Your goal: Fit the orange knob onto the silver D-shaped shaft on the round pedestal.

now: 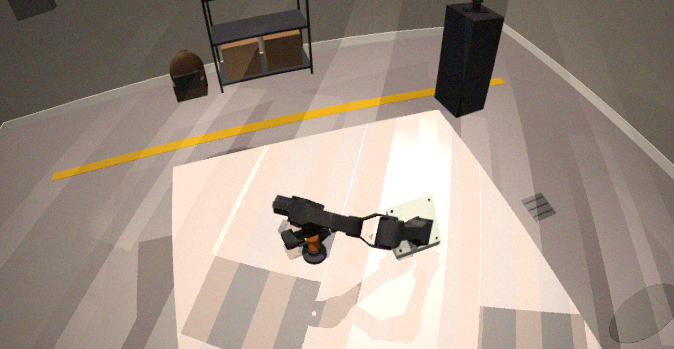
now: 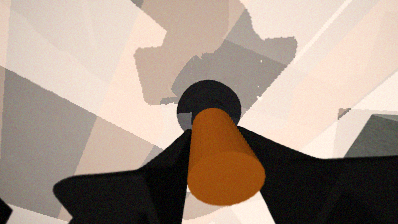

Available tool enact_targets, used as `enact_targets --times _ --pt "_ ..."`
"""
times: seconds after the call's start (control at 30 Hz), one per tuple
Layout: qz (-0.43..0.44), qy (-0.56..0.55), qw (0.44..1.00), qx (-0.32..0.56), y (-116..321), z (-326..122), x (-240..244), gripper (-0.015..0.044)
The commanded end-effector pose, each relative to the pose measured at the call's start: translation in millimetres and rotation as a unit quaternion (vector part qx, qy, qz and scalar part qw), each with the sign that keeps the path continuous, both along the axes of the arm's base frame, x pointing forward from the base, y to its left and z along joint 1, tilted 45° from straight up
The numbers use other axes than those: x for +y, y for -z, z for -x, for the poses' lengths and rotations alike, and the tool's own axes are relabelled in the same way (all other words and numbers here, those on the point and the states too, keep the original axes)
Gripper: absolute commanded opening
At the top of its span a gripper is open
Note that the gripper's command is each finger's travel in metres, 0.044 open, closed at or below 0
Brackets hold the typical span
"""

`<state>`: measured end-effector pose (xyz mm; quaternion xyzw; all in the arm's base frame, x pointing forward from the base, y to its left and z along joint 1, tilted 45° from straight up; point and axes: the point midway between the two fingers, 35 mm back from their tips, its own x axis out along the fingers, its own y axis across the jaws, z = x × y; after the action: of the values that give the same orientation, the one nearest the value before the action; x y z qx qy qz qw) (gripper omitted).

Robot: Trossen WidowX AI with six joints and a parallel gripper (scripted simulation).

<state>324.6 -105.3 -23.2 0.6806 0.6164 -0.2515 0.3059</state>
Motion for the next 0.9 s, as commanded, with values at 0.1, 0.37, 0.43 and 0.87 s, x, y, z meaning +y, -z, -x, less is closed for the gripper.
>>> enact_targets --times 0.1,0.37,0.43,0.87 --pt "-0.002 0.003 1.000 0.000 4.2 -0.9 4.6 0.0000" --pt "0.000 0.000 1.000 0.000 6.5 -1.1 6.7 0.0000" --pt "0.000 0.000 1.000 0.000 6.5 -1.1 6.7 0.0000" --pt "0.000 0.000 1.000 0.000 6.5 -1.1 6.7 0.0263"
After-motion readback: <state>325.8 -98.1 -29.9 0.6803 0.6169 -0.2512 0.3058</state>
